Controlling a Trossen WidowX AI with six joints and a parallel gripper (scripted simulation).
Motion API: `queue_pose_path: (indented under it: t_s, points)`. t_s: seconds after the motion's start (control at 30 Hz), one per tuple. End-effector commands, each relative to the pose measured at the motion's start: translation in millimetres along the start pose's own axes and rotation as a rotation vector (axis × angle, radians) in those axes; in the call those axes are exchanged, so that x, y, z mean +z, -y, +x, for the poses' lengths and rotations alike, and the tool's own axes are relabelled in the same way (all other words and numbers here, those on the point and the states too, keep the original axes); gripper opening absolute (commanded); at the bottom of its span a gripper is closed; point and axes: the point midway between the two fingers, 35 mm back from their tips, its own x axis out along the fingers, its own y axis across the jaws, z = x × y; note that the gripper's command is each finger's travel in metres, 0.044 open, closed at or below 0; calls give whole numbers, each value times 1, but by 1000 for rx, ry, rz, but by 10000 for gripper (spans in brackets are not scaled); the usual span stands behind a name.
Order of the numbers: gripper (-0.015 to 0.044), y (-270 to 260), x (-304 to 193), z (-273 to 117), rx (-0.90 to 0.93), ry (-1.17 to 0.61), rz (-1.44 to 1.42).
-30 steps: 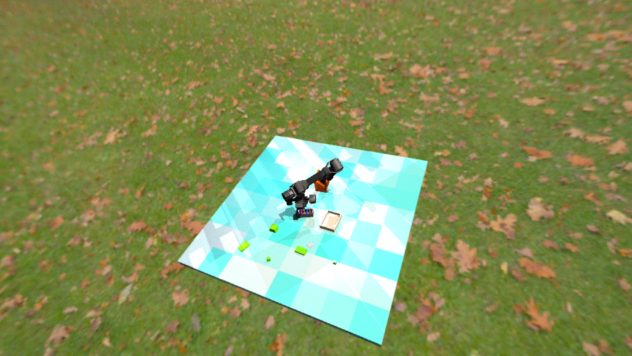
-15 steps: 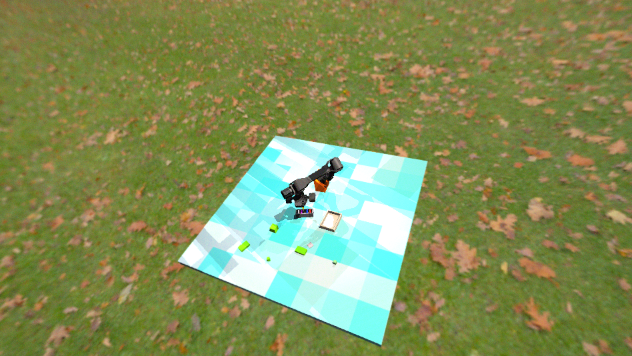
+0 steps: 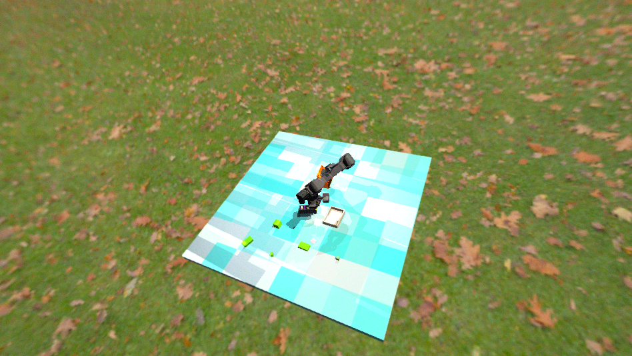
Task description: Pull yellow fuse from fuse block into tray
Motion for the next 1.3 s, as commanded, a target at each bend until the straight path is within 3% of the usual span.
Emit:
queue_pose_path:
  t_s: [0.0,0.37,1.27]
  points:
    - [0,-31,15,-4,-3,16,-6]
    - [0,-109,29,-4,23,20,-10]
    - [0,-111,30,27,24,20,-11]
